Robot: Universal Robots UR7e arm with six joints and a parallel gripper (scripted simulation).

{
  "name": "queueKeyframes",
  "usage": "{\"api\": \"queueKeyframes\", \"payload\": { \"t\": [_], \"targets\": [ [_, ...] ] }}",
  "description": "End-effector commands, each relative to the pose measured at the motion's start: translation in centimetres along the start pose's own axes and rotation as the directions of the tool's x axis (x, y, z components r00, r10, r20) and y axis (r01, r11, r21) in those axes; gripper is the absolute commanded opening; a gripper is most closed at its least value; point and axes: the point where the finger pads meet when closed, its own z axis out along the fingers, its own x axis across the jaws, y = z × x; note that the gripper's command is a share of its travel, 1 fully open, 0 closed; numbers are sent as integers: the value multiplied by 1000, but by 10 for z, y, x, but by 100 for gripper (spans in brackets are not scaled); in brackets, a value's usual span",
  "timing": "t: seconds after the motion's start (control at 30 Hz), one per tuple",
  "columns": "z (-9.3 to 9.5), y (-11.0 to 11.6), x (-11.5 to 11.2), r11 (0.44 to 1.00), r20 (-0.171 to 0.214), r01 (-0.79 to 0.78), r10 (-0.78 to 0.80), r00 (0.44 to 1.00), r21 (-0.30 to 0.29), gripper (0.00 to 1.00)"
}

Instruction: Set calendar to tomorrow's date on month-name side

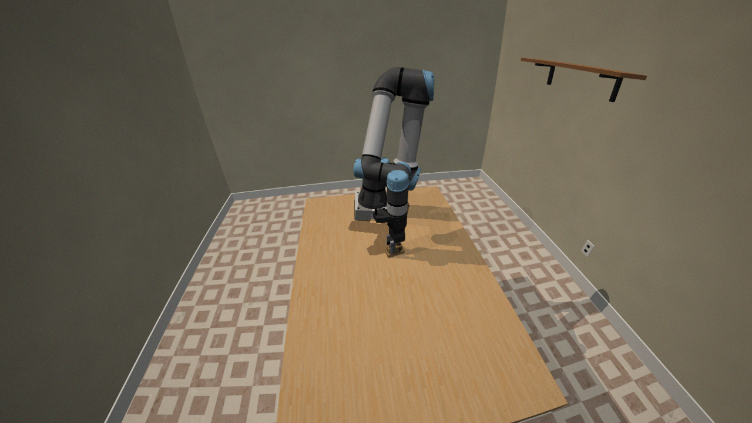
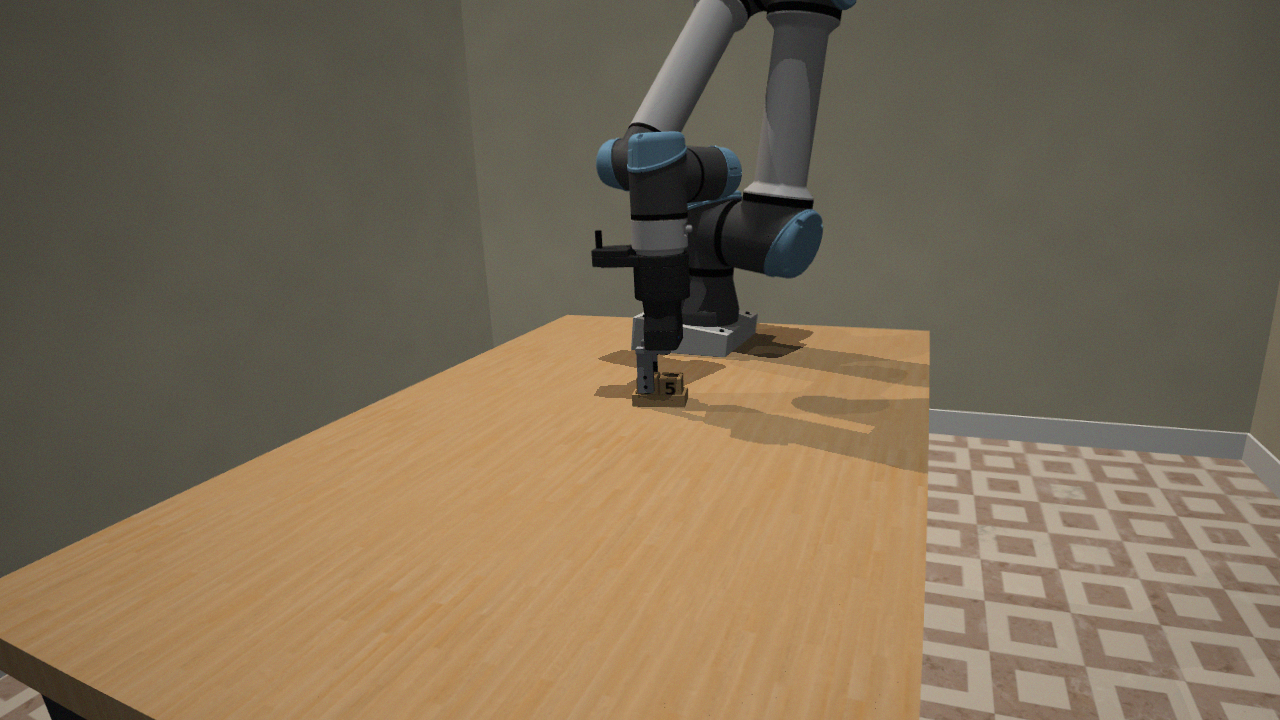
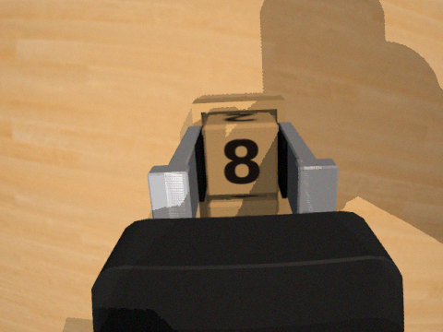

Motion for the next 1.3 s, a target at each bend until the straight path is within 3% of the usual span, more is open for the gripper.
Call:
{"api": "queueKeyframes", "payload": {
  "t": [0.0, 0.87, 0.9, 1.07, 1.1, 1.23, 1.27],
  "targets": [
    [0, 0, 0, 1000, 1, 0, 0, 1000, 1, 57],
    [0, 0, 0, 1000, 1, 0, 0, 1000, 1, 57],
    [0, 0, 0, 1000, 1, 0, 0, 1000, 1, 63],
    [0, 0, 0, 1000, 1, 0, 0, 1000, 1, 69],
    [0, 0, 0, 1000, 1, 0, 0, 1000, 1, 75],
    [0, 0, 0, 1000, 1, 0, 0, 1000, 1, 75],
    [0, 0, 0, 1000, 1, 0, 0, 1000, 1, 81]
  ]
}}
